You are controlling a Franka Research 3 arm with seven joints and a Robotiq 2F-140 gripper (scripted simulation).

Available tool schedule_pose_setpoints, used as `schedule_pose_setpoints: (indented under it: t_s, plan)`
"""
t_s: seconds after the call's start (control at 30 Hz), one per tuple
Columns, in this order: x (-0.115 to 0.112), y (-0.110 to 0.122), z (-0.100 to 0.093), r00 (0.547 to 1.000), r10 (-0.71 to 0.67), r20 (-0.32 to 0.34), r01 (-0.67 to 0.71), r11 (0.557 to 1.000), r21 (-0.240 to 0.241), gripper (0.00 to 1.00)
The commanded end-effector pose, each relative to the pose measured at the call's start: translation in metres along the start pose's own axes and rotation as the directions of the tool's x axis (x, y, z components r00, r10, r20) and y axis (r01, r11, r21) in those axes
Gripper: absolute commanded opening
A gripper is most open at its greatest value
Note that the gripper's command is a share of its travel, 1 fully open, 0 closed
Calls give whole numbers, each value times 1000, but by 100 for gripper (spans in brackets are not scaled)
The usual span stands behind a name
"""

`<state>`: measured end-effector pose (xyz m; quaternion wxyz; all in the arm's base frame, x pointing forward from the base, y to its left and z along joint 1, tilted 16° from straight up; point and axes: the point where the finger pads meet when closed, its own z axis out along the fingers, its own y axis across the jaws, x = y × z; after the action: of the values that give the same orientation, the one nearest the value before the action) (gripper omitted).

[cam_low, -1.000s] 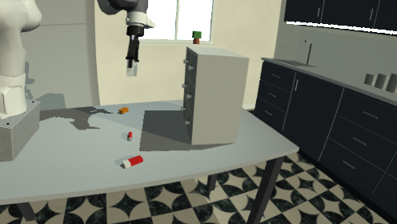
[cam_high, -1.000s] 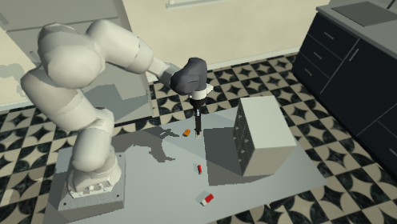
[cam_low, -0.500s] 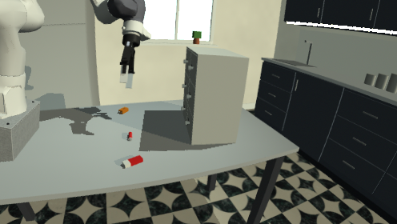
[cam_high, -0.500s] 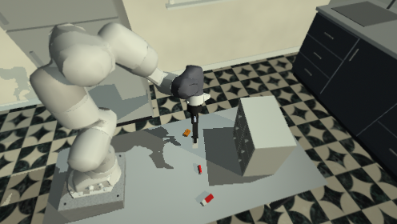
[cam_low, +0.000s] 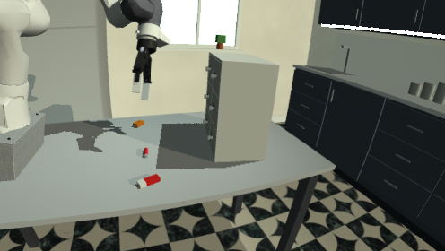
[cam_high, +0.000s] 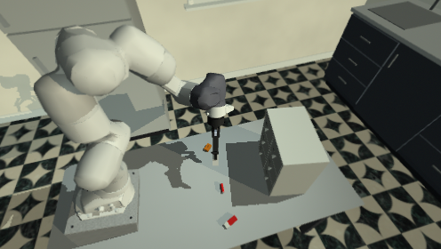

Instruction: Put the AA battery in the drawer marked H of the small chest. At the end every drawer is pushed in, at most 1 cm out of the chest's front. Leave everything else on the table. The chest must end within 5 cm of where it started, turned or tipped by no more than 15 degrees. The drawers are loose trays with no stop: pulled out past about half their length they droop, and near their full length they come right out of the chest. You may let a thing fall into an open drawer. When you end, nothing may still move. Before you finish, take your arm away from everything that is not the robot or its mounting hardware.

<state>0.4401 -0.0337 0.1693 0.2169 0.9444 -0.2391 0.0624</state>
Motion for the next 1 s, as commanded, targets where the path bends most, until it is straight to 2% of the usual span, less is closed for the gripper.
schedule_pose_setpoints:
  t_s: [0.0,0.33,0.37,0.97]
  plan:
    - [1,0,0,1000,20,-2,-20,1000,-4,100]
    - [1,0,0,1000,20,-2,-20,1000,-4,100]
    - [0,19,17,999,40,-29,-43,994,-103,100]
    - [0,19,17,999,40,-29,-43,994,-103,100]
